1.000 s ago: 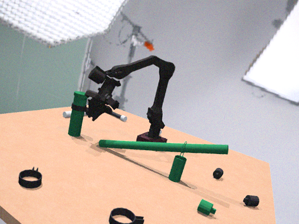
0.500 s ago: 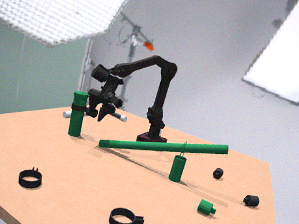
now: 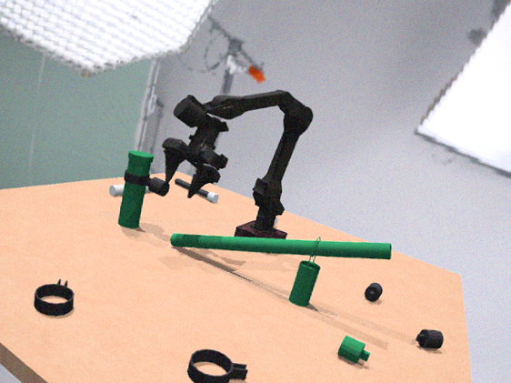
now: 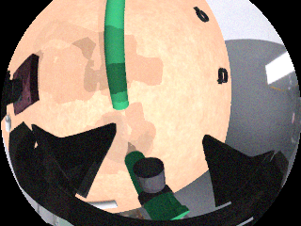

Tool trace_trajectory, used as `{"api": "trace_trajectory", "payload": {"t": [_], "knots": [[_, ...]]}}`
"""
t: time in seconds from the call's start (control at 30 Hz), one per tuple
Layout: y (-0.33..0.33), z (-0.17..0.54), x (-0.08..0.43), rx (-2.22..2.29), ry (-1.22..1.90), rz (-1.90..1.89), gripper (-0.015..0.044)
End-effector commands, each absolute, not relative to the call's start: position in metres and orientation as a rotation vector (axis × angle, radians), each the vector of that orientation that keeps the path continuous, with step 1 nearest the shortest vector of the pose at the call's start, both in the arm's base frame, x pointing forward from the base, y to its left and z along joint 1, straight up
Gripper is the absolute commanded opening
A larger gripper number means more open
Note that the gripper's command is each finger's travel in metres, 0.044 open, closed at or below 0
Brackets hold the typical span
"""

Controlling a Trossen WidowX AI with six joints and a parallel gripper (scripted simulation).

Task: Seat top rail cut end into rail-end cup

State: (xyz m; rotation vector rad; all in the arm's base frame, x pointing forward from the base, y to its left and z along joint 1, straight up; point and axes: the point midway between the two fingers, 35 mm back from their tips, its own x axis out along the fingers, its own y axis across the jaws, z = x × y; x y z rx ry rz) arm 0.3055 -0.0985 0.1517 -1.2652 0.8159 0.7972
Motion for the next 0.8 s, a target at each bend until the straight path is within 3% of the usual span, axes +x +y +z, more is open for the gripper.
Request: {"api": "trace_trajectory", "payload": {"t": [0.0, 0.5, 0.77], "knots": [[-0.079, 0.172, 0.306, -1.066, 0.884, 0.657, 0.044], [-0.002, 0.234, 0.275, -0.049, 1.024, 0.026, 0.044], [0.001, 0.237, 0.272, -0.003, 1.021, -0.001, 0.044]]}}
